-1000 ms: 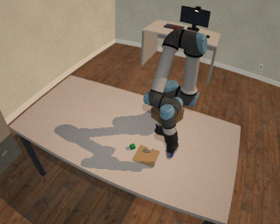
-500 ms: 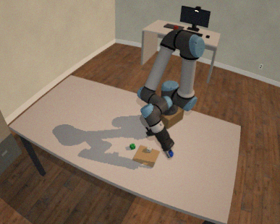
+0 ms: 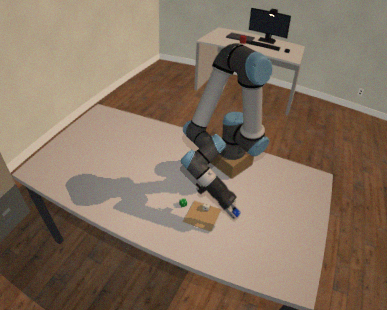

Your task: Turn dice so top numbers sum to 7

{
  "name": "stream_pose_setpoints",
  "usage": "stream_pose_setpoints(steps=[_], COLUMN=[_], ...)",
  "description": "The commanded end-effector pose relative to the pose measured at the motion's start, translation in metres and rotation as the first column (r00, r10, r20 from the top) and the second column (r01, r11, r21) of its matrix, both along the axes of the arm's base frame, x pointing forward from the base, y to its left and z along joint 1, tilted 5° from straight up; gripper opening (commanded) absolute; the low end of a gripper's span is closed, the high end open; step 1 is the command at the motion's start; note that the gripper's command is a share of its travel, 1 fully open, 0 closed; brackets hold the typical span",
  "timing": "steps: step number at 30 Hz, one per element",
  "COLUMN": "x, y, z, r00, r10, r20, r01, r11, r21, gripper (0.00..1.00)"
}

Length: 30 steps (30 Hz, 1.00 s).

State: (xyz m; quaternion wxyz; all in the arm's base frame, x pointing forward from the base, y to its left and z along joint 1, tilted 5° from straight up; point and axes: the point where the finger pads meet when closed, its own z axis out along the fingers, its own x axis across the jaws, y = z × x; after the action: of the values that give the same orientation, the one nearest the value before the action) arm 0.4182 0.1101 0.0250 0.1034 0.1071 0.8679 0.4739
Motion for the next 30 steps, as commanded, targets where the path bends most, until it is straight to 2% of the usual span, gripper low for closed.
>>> stream_pose_setpoints(steps=[1, 15, 27, 30], x=[0.000, 0.000, 0.003, 0.003], y=[0.000, 0.000, -0.002, -0.002], z=[0.000, -0.004, -0.038, -0.042], r00=[1.000, 1.000, 1.000, 1.000], r10=[0.014, 0.014, 0.014, 0.014], r20=[0.012, 0.014, 0.014, 0.014], r01=[-0.015, -0.014, -0.014, -0.014], r11=[0.999, 0.999, 0.999, 0.999], r21=[0.044, 0.050, 0.050, 0.050], gripper=[0.57, 0.57, 0.57, 0.57])
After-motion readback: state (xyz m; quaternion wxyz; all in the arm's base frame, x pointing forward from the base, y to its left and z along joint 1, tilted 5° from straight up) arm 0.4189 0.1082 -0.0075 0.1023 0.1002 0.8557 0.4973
